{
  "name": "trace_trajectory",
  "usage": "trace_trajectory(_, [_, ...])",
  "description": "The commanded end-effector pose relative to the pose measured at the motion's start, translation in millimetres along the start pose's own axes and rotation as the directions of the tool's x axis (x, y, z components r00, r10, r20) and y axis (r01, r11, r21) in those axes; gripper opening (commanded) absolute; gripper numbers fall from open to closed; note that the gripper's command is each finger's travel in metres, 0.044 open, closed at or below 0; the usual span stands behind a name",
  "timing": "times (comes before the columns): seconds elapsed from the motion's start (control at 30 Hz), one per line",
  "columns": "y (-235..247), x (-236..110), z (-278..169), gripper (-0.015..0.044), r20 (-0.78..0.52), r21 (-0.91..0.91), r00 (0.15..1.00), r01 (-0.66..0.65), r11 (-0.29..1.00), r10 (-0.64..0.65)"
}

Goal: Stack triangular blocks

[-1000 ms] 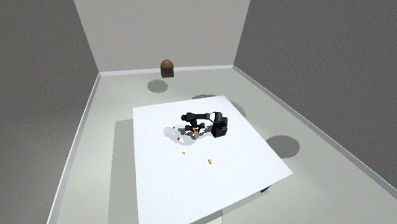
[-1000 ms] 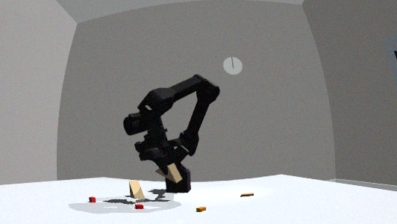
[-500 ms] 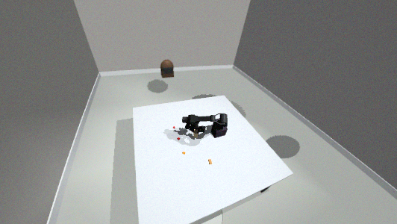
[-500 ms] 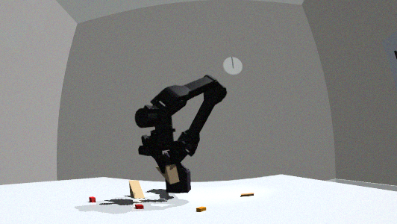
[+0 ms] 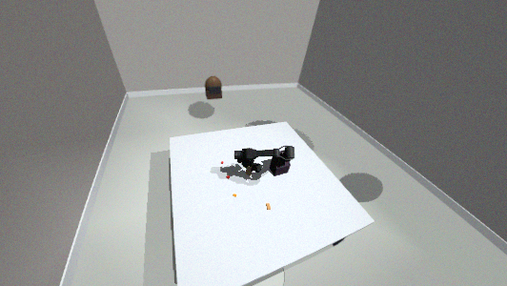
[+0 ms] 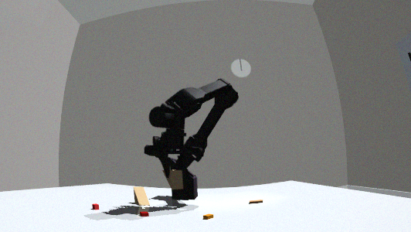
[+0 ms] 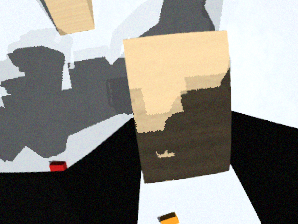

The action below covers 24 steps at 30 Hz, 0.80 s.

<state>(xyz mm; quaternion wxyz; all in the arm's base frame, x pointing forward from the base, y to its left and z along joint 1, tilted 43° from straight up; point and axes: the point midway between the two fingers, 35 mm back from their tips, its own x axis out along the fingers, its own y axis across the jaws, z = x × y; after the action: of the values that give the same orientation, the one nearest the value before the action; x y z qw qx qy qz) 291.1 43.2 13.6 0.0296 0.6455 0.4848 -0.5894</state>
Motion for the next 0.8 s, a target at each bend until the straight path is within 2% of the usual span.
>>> trace_trajectory(0.0, [6,-3,2,0.0,0.005,0.013,1.0,-0.012,1.0,0.012])
trace_trajectory(0.77, [84,-49,58,0.0,0.007,0.013,1.0,-0.016,1.0,0.016])
